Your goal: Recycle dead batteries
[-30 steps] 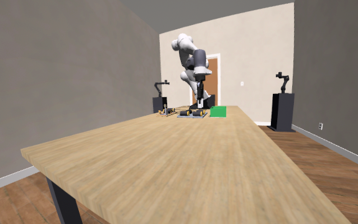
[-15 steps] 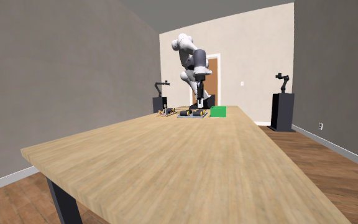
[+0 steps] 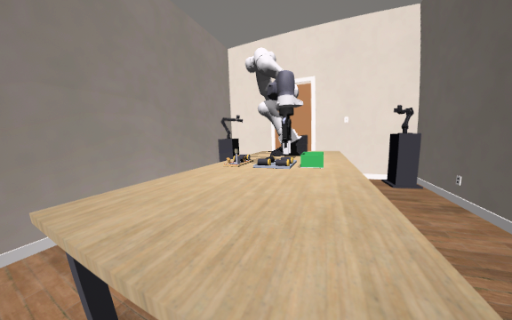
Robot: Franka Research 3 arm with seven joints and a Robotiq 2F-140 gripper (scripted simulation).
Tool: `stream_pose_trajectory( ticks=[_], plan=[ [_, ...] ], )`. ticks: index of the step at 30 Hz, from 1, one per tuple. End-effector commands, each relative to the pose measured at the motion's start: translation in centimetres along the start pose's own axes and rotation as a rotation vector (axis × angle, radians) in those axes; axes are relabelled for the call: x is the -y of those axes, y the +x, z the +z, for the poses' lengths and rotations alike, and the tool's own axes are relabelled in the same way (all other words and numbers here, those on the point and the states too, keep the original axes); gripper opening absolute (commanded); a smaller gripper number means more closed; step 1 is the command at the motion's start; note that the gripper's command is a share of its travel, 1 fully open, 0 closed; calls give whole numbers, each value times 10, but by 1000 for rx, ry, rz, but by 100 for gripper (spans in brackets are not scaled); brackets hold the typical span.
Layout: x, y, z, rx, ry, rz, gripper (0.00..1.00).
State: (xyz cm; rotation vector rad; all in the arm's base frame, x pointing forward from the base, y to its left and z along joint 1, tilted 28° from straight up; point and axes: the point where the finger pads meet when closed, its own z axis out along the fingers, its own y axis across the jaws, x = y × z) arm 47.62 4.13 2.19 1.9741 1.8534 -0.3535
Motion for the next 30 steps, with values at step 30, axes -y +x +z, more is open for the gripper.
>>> stream_pose_trajectory(
  ticks=[30],
  plan=[
    [-1, 1, 35, -2, -2, -4, 29]
  ],
)
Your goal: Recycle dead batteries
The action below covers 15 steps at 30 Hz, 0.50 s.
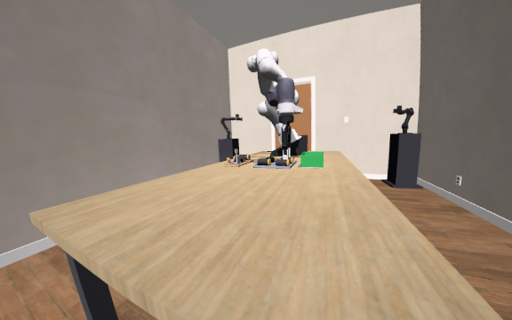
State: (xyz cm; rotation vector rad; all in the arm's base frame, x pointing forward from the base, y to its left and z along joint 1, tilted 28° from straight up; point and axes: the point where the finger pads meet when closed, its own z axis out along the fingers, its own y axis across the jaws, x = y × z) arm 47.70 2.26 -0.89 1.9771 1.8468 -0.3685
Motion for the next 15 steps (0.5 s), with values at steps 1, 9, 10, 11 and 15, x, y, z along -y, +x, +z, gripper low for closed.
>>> stream_pose_trajectory(
  ticks=[1, 9, 10, 11, 15],
  plan=[
    [-4, 4, 0, -11, -10, -6, 29],
    [-4, 4, 8, -11, -10, -6, 29],
    [-4, 4, 9, -11, -10, -6, 29],
    [-4, 4, 9, -11, -10, -6, 29],
    [-4, 4, 9, -11, -10, -6, 29]
  ],
)
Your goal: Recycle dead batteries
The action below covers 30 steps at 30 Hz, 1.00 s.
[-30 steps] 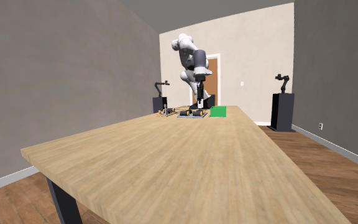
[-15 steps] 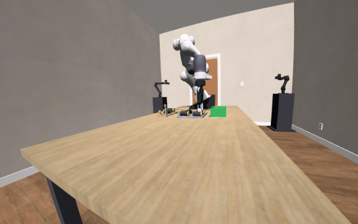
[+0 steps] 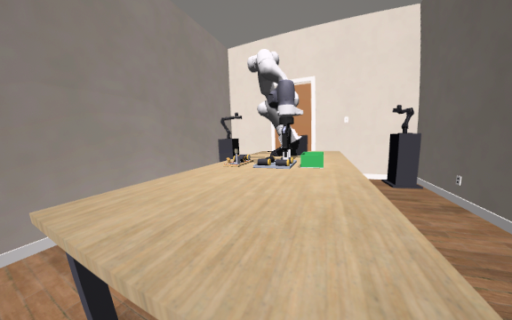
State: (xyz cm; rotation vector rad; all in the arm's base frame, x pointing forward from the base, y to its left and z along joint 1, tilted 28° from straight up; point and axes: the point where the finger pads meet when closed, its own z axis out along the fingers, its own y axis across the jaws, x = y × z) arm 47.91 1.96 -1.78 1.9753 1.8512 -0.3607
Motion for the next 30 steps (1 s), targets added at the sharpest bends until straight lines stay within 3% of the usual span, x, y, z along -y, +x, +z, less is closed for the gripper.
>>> stream_pose_trajectory(
  ticks=[1, 2, 3, 30],
  plan=[
    [-3, 2, -1, -6, -6, -4, 29],
    [-3, 2, -1, -6, -6, -4, 29],
    [-3, 2, -1, -6, -6, -4, 16],
    [-3, 2, -1, -6, -6, -4, 16]
  ],
)
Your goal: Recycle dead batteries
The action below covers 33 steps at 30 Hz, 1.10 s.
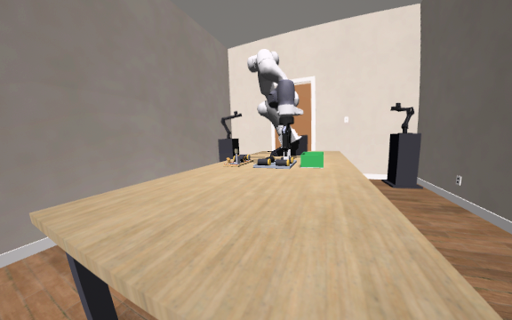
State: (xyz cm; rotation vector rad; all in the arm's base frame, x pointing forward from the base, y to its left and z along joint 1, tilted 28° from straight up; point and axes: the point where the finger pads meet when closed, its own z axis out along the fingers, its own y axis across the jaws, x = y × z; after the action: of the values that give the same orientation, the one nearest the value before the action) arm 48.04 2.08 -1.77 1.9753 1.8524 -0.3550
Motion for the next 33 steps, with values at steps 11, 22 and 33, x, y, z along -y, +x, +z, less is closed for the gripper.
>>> stream_pose_trajectory(
  ticks=[11, 22, 33],
  plan=[
    [-1, 1, -20, -3, -3, -4, 16],
    [-1, 1, -45, -3, -3, -4, 16],
    [-1, 1, -86, -3, -3, -4, 16]
  ],
)
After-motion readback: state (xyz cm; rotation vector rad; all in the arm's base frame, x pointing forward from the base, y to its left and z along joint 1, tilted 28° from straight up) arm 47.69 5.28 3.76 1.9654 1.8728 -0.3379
